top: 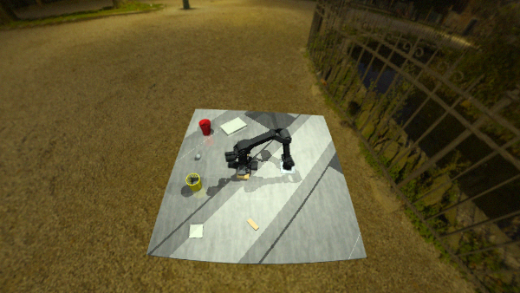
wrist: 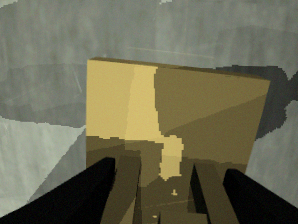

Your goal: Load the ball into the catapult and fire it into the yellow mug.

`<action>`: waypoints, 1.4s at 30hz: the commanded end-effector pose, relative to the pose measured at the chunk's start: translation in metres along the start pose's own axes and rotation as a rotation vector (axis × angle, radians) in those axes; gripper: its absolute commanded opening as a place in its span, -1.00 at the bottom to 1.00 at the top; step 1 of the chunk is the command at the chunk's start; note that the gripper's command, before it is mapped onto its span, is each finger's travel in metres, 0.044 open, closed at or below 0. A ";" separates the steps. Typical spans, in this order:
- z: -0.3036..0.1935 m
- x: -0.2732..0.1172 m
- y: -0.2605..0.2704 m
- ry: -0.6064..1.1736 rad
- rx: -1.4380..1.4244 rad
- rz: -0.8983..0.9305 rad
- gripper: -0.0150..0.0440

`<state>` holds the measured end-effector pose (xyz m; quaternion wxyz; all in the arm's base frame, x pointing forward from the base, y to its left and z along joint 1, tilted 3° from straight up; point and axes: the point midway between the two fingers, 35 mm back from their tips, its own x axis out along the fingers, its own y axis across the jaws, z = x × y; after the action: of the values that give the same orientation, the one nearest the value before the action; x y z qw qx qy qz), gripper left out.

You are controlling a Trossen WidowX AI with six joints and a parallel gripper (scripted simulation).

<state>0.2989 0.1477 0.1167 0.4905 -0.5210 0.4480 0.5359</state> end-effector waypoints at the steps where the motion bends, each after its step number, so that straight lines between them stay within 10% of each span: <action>1: 0.010 -0.005 -0.006 -0.003 0.122 -0.018 -0.49; 42: 0.033 0.035 -0.028 -0.007 0.450 -0.019 -0.49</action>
<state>0.3231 0.1864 0.0874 0.5990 -0.3997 0.5494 0.4237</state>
